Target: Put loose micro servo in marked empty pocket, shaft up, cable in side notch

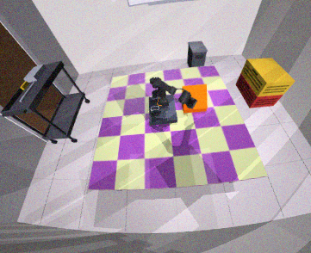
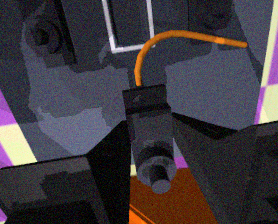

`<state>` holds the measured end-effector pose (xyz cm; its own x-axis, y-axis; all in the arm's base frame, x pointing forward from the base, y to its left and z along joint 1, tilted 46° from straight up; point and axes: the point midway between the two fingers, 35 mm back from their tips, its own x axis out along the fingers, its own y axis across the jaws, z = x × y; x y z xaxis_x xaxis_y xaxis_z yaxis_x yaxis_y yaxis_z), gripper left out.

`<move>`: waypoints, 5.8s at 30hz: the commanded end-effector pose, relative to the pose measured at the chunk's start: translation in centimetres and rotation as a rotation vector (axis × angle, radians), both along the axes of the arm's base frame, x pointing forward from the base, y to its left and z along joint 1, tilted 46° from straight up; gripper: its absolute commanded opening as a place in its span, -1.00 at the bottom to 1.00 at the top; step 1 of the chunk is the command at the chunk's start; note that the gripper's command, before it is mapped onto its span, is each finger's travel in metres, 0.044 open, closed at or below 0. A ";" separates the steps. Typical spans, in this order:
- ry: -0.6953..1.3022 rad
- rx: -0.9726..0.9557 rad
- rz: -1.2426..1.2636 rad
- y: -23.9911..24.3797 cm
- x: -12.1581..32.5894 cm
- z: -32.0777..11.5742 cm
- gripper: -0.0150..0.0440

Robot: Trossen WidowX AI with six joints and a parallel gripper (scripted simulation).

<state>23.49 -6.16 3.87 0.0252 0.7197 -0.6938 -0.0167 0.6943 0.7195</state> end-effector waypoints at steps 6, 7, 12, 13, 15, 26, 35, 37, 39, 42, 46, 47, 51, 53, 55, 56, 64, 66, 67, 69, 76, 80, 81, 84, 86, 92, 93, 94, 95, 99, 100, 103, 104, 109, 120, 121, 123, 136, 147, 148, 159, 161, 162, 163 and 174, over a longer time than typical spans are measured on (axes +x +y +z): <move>-0.011 -0.006 -0.007 -0.3 3.8 0.3 -0.49; -0.011 -0.006 -0.007 -0.3 4.2 0.4 -0.49; -0.012 -0.006 -0.007 -0.3 6.1 0.5 -0.49; -0.012 -0.006 -0.007 -0.3 6.5 0.5 -0.49; -0.013 -0.006 -0.007 -0.3 7.3 0.5 -0.49; -0.014 -0.005 -0.007 -0.3 9.7 0.6 -0.49; -0.014 -0.005 -0.007 0.6 9.8 -0.2 -0.49; -0.015 -0.005 -0.007 0.9 9.8 -0.5 -0.49; -0.015 -0.004 -0.007 1.1 9.8 -0.7 -0.49; -0.015 -0.004 -0.007 1.1 9.9 -0.7 -0.49; -0.015 -0.004 -0.007 1.1 9.9 -0.7 -0.49; -0.015 -0.004 -0.007 1.1 9.9 -0.7 -0.49; -0.015 -0.004 -0.007 1.2 9.9 -0.8 -0.49; -0.015 -0.004 -0.007 1.3 9.9 -0.9 -0.49; -0.015 -0.004 -0.007 1.4 9.9 -1.0 -0.49; -0.015 -0.004 -0.007 1.5 9.9 -1.1 -0.49; -0.015 -0.004 -0.007 2.2 9.9 -1.7 -0.49; -0.015 -0.004 -0.007 2.3 9.9 -1.8 -0.49; -0.015 -0.004 -0.007 2.4 9.9 -1.9 -0.49; -0.015 -0.004 -0.007 2.5 9.9 -2.0 -0.49; -0.015 -0.003 -0.007 3.0 10.0 -2.5 -0.49; -0.015 -0.003 -0.007 3.3 10.0 -2.8 -0.49; -0.015 -0.003 -0.007 3.4 10.0 -2.9 -0.49; -0.015 -0.003 -0.007 3.7 10.0 -3.2 -0.49; -0.015 -0.003 -0.007 3.8 10.0 -3.3 -0.49; -0.015 -0.003 -0.007 4.3 10.0 -3.7 -0.49; -0.015 -0.003 -0.007 4.4 10.0 -3.8 -0.49; -0.015 -0.003 -0.007 4.5 10.0 -3.9 -0.49; -0.015 -0.003 -0.007 4.5 10.0 -4.0 -0.49; -0.015 -0.003 -0.007 4.8 10.1 -4.3 -0.49; -0.015 -0.003 -0.007 4.8 10.0 -4.2 -0.40; -0.015 -0.003 -0.007 4.8 10.0 -4.1 -0.14; -0.015 -0.003 -0.007 4.8 10.0 -4.1 -0.05; -0.015 -0.003 -0.007 4.2 10.0 -3.7 0.14; -0.012 -0.007 -0.017 1.5 8.3 -1.4 0.41; -0.011 -0.010 -0.017 0.9 7.4 -1.1 0.50; -0.009 -0.015 -0.016 -0.4 4.9 -0.2 0.68; -0.007 -0.007 -0.012 -3.2 -1.3 2.9 1.00; -0.008 -0.009 -0.024 -6.0 -1.4 5.6 1.00; -0.008 -0.009 -0.024 -6.0 -1.4 5.6 1.00; -0.008 -0.009 -0.024 -6.0 -1.4 5.6 1.00; -0.008 -0.009 -0.024 -6.0 -1.4 5.6 1.00; -0.008 -0.009 -0.024 -6.0 -1.4 5.6 1.00; -0.008 -0.009 -0.024 -6.0 -1.4 5.6 1.00; -0.008 -0.009 -0.024 -6.0 -1.4 5.6 1.00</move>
<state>22.11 -12.13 9.50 0.0517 0.7135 -0.6988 -0.0011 0.6997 0.7144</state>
